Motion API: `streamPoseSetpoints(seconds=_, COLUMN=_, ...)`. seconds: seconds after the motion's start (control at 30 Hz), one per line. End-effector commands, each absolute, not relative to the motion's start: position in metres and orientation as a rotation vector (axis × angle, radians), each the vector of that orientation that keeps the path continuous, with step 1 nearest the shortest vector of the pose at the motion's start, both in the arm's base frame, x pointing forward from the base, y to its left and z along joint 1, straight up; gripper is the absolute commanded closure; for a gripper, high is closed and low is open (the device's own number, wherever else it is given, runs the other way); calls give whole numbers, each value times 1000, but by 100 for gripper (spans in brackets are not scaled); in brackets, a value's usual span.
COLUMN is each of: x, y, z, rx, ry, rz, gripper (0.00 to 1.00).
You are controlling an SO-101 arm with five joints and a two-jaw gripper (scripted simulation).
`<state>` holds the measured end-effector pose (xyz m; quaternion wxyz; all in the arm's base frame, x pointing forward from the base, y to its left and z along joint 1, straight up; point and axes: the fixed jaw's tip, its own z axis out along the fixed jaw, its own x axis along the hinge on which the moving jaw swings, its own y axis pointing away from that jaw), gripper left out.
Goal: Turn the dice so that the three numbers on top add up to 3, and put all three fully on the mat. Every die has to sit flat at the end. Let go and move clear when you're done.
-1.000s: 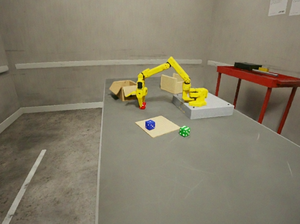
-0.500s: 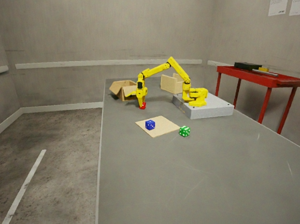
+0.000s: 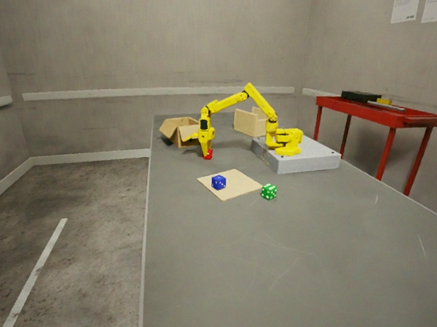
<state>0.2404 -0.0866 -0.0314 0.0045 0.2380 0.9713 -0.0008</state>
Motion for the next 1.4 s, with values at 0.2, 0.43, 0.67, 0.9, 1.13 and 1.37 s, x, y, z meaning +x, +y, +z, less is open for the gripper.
streamPoseSetpoints(seconds=0.2, x=237, y=-87, z=-27, rx=752, ry=3060, rz=2, gripper=100)
streamPoseSetpoints(seconds=0.43, x=238, y=-86, z=-11, rx=752, ry=3060, rz=2, gripper=100)
streamPoseSetpoints(seconds=0.67, x=238, y=-84, z=7, rx=752, ry=3060, rz=2, gripper=100)
streamPoseSetpoints(seconds=0.9, x=238, y=-83, z=15, rx=752, ry=3060, rz=2, gripper=100)
streamPoseSetpoints(seconds=1.13, x=238, y=-82, z=15, rx=748, ry=3061, rz=2, gripper=100)
streamPoseSetpoints(seconds=1.37, x=242, y=-66, z=14, rx=646, ry=3084, rz=1, gripper=100)
